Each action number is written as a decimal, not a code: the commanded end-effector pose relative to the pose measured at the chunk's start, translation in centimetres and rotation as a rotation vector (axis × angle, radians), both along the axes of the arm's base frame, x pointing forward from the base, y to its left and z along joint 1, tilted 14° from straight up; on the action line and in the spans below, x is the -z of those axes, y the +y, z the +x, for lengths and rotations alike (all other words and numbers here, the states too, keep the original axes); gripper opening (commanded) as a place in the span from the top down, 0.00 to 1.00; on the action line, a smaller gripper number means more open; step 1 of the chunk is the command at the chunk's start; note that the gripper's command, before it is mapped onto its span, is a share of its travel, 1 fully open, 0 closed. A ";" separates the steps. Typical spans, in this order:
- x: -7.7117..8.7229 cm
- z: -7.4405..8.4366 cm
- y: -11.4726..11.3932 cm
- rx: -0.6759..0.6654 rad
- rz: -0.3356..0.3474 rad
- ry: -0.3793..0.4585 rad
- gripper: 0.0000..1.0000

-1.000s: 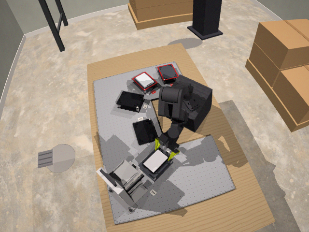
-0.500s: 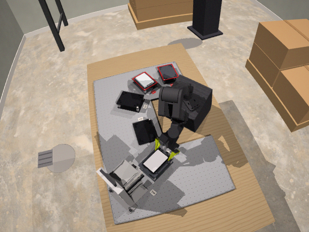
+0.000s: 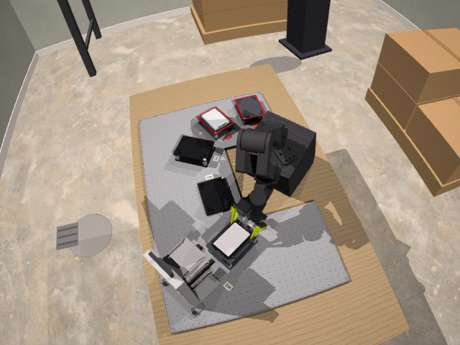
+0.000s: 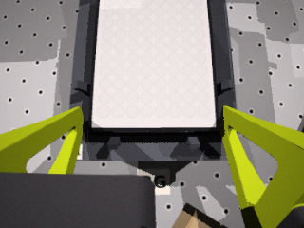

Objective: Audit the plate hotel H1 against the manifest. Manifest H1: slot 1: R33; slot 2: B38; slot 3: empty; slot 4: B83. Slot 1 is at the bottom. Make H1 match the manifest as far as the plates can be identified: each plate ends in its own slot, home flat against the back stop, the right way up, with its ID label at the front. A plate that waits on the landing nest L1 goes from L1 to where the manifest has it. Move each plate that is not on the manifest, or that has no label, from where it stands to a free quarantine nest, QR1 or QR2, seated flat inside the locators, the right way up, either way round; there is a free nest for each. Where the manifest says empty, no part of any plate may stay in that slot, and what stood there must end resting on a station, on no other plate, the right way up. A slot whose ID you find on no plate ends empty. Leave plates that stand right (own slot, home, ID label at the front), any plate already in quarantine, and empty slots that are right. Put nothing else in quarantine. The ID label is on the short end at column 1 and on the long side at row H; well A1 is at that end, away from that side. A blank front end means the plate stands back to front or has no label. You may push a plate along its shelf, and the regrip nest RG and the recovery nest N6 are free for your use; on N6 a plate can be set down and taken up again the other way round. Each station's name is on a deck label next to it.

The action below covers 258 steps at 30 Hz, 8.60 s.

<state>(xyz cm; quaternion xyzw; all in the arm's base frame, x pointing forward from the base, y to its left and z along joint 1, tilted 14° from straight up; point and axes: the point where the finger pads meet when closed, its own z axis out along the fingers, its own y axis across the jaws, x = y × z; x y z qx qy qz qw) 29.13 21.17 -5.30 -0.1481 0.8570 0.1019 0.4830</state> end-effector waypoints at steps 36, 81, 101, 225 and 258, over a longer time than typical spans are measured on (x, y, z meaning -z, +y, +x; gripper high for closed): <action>-0.6 -0.4 -0.6 0.005 -0.009 0.008 0.14; -3.9 -1.3 -0.9 0.001 -0.008 0.006 0.14; -5.5 -1.7 -1.0 0.000 -0.007 0.006 0.14; -18.1 -3.5 -1.5 0.000 0.028 -0.022 0.14; -21.1 -4.2 -1.9 0.000 0.028 -0.022 0.14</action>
